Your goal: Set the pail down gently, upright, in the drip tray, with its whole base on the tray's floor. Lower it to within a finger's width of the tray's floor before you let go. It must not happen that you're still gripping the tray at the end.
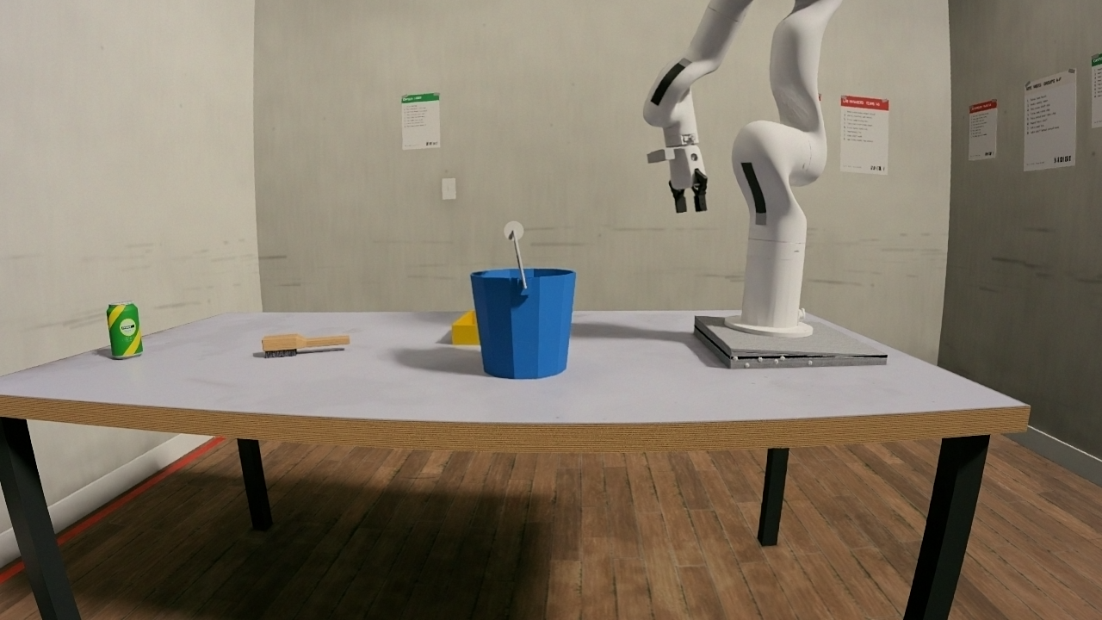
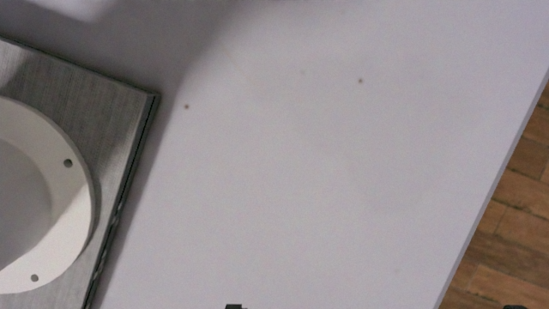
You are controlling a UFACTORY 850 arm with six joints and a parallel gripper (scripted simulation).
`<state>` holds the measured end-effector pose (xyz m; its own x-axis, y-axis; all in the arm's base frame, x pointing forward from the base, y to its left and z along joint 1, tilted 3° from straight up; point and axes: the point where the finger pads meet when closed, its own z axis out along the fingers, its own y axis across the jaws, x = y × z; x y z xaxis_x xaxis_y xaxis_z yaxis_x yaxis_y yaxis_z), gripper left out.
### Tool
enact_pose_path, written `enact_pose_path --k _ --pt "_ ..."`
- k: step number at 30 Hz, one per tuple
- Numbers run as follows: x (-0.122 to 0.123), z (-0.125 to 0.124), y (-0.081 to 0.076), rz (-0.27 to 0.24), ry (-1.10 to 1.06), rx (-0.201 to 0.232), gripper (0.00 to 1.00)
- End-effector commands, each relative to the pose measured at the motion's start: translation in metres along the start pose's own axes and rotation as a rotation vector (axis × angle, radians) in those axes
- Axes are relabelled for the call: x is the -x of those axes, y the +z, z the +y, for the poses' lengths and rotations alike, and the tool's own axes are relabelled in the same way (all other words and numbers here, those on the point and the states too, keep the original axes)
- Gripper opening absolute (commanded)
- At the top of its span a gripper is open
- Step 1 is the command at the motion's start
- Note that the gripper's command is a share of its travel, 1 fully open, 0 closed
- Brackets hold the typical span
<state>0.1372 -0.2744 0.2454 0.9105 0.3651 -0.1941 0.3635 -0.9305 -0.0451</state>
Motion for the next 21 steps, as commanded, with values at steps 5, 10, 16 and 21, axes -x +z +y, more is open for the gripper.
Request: enact_pose_path --k 5,10,16,21 --pt "-0.063 0.020 -0.021 0.016 -0.157 0.026 1.00" --pt "-0.092 0.024 -0.030 0.023 -0.225 0.036 1.00" --pt "-0.131 0.025 -0.041 0.032 -0.313 0.048 1.00" --pt "-0.163 0.022 -0.049 0.039 -0.385 0.058 1.00"
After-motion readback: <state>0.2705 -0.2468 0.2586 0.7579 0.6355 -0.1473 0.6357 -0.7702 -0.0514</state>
